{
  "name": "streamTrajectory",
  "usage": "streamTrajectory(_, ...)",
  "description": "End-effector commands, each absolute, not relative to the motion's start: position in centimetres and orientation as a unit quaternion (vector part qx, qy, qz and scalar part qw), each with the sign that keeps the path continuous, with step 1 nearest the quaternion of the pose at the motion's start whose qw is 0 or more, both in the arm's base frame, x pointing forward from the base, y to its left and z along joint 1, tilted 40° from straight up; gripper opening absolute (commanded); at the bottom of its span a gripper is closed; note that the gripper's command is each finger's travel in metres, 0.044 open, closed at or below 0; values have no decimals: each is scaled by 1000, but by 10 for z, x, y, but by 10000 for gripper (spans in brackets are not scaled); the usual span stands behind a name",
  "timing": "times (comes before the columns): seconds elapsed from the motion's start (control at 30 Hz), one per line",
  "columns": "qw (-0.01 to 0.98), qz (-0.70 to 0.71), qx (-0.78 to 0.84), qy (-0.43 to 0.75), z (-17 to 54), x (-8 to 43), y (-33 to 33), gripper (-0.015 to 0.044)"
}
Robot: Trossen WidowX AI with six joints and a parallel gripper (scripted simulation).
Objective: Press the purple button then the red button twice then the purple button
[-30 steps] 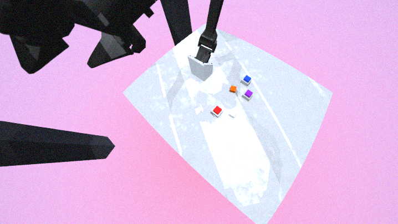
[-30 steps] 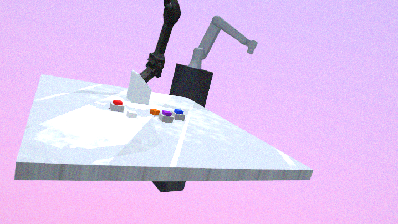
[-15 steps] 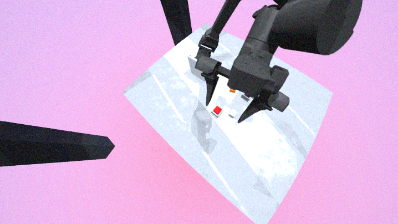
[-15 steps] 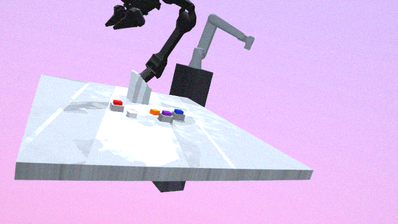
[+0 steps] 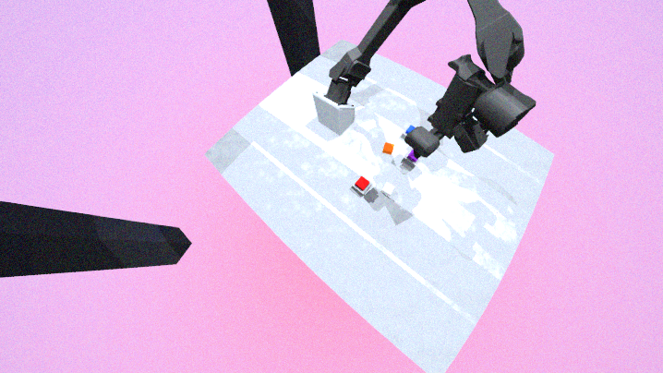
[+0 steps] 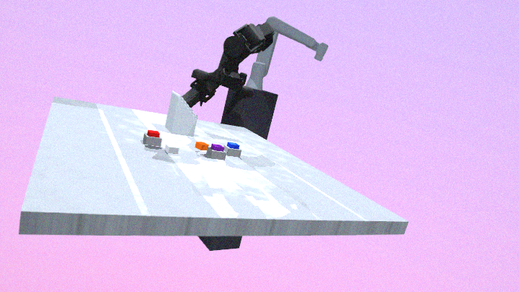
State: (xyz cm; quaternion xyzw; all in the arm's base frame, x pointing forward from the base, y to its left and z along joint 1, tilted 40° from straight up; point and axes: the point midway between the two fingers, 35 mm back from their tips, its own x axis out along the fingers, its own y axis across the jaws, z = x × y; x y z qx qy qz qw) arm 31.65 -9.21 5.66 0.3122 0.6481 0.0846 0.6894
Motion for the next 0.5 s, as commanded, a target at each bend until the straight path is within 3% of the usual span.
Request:
streamTrajectory(0.0, 686, 196, 283, 641, 65, 309, -44, 400)
streamTrajectory(0.23, 686, 196, 283, 641, 65, 309, -44, 400)
streamTrajectory(0.47, 686, 197, 283, 640, 18, 315, -5, 216)
